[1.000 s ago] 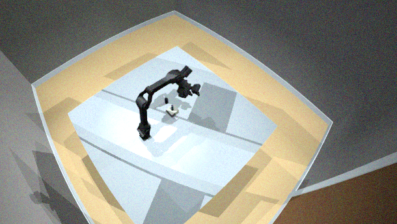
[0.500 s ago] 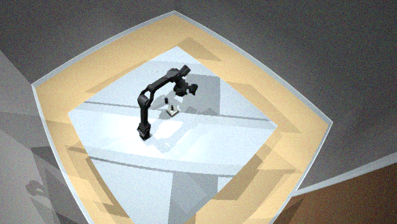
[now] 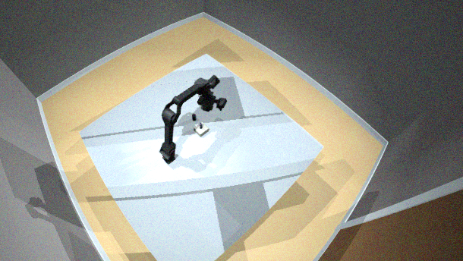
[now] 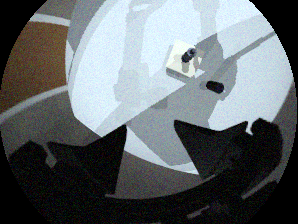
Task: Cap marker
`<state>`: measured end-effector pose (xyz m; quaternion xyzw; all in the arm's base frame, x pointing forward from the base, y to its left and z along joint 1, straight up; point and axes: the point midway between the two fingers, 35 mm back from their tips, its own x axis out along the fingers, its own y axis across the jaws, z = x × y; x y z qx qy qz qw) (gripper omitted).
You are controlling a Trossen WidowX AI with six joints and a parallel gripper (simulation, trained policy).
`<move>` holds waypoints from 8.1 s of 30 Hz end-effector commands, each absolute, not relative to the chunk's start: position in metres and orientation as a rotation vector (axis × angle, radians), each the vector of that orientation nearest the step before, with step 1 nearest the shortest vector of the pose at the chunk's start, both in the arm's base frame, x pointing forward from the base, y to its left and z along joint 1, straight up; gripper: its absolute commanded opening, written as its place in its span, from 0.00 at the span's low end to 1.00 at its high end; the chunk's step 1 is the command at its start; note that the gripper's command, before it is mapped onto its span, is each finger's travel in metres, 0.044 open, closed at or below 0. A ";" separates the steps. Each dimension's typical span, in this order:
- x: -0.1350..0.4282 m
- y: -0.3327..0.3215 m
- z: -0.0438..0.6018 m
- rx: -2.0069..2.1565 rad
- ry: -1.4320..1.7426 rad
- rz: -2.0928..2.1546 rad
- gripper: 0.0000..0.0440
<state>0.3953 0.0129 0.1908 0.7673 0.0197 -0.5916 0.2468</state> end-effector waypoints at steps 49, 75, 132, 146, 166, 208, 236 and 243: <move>0.326 0.124 0.114 1.813 0.560 -2.015 0.74; 0.313 0.129 0.059 1.661 0.697 -1.971 0.65; 0.295 0.019 0.175 1.760 0.680 -1.910 0.00; 0.288 0.018 0.158 1.736 0.710 -1.934 0.00; 0.283 0.018 0.121 1.681 0.777 -1.949 0.00; 0.280 0.013 0.088 1.597 0.860 -1.852 0.14; 0.282 0.005 0.082 1.550 0.879 -1.776 0.24; 0.282 0.004 0.082 1.544 0.882 -1.768 0.26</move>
